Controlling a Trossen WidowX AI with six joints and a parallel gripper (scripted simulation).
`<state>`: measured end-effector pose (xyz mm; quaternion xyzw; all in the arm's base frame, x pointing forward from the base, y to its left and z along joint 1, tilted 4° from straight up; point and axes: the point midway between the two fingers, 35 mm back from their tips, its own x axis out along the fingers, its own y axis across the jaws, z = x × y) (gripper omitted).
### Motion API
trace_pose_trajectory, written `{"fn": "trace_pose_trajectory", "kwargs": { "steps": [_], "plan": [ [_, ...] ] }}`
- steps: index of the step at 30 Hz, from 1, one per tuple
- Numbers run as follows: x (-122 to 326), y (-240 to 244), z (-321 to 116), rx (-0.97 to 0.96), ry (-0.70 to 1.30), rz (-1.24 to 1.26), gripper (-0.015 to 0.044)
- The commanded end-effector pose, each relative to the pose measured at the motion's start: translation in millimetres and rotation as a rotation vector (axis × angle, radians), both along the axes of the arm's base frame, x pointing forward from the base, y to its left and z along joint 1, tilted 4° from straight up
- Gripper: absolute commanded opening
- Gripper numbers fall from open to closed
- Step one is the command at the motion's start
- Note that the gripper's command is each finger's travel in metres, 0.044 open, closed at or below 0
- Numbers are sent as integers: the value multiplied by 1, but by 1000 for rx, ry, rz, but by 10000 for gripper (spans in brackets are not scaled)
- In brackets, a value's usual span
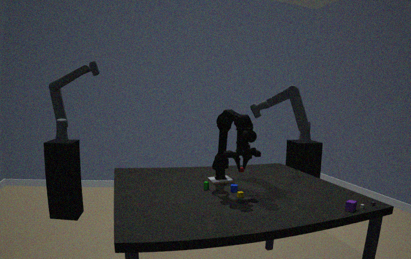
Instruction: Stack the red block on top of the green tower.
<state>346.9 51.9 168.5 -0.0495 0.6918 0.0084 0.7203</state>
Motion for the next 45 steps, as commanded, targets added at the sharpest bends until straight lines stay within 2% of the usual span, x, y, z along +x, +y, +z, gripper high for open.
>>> {"fn": "trace_pose_trajectory", "kwargs": {
  "steps": [1, 25, 35, 45],
  "plan": [
    [-8, -19, 2, 2, -3, 3, 0],
    [-97, -135, 1, -10, 2, 3, 0],
    [-145, -160, -7, -16, 5, 3, 0],
    [-147, -163, -33, -17, 5, 3, 0]
  ]
}}
